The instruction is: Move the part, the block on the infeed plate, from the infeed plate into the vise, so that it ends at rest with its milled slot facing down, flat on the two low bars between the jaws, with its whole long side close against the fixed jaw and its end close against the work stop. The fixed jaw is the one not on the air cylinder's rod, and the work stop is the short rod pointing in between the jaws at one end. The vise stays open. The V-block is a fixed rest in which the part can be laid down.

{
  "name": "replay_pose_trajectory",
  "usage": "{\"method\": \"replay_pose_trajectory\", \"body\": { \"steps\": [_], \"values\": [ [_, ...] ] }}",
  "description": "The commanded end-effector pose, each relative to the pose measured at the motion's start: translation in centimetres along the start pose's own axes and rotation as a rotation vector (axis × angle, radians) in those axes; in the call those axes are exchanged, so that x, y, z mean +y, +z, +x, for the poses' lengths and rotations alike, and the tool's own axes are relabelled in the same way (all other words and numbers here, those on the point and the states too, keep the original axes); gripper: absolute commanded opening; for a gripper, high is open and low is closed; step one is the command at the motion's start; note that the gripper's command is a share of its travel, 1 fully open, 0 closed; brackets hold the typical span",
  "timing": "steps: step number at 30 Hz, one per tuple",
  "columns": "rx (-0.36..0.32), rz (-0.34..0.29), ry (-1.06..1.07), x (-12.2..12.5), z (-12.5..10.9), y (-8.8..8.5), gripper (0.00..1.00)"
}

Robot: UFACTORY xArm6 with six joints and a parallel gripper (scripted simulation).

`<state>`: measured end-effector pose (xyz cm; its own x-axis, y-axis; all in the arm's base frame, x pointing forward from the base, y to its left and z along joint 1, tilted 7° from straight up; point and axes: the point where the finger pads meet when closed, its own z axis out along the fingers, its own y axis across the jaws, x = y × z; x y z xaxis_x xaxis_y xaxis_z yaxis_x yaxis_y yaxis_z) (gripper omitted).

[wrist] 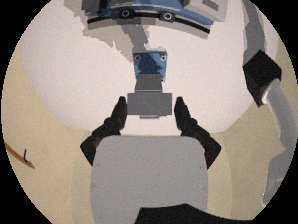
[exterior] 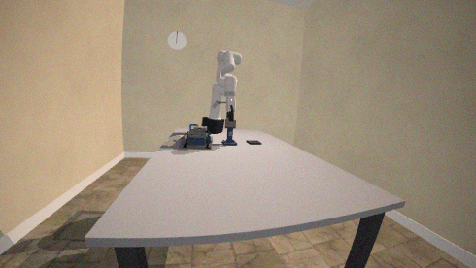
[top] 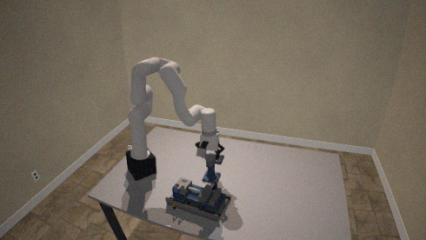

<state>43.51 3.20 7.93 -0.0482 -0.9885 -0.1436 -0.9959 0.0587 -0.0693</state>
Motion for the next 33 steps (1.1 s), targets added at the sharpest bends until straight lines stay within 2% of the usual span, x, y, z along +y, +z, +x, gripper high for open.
{"method": "replay_pose_trajectory", "body": {
  "steps": [1, 6, 21, 23, 33],
  "values": [
    [-0.043, 0.003, -0.001, -0.13, 0.03, -0.13, 0.89],
    [-0.07, 0.003, -0.001, -0.13, 0.06, -0.12, 0.89],
    [-0.205, 0.003, -0.002, -0.14, 0.21, -0.1, 0.89],
    [-0.205, 0.003, -0.002, -0.14, 0.21, -0.1, 0.89],
    [-0.301, 0.003, -0.002, -0.14, 0.32, -0.08, 0.89]
  ]
}}
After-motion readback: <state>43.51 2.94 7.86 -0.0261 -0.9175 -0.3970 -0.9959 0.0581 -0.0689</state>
